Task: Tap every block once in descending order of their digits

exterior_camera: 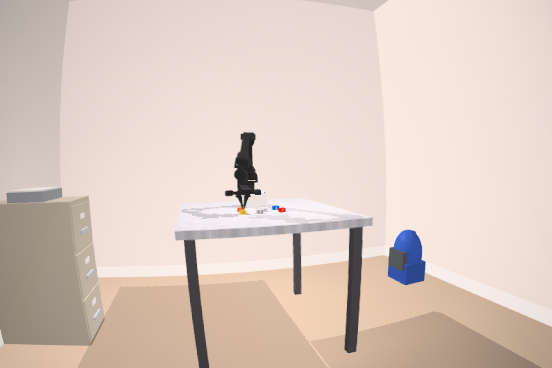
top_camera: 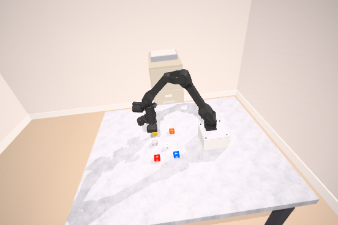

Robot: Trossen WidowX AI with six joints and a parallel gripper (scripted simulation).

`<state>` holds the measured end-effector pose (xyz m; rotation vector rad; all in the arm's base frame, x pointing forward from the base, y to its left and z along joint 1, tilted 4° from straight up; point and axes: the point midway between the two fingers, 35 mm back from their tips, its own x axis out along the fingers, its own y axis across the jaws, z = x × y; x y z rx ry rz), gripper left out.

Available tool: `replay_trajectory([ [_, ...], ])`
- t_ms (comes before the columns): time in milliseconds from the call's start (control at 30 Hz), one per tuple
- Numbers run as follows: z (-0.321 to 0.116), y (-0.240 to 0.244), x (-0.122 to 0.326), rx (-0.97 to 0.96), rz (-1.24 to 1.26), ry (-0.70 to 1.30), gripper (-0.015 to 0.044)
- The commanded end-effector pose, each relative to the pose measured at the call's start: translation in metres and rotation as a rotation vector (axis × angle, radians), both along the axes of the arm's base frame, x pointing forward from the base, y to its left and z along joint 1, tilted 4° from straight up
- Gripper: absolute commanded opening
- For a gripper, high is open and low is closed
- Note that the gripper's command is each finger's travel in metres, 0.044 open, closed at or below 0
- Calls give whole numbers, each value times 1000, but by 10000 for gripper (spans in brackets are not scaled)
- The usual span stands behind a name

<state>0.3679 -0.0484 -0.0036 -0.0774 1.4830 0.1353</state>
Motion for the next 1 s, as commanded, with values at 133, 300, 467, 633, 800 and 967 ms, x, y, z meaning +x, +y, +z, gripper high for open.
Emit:
replay_trajectory([
  [133, -13, 1, -1, 3, -2, 6, 20],
  [300, -13, 1, -1, 3, -2, 6, 20],
  [467, 17, 0, -3, 3, -2, 6, 20],
  [633, 46, -2, -3, 3, -2, 6, 20],
  [800, 97, -4, -9, 3, -2, 6, 20],
  [967, 98, -1, -10, 3, -2, 6, 20],
])
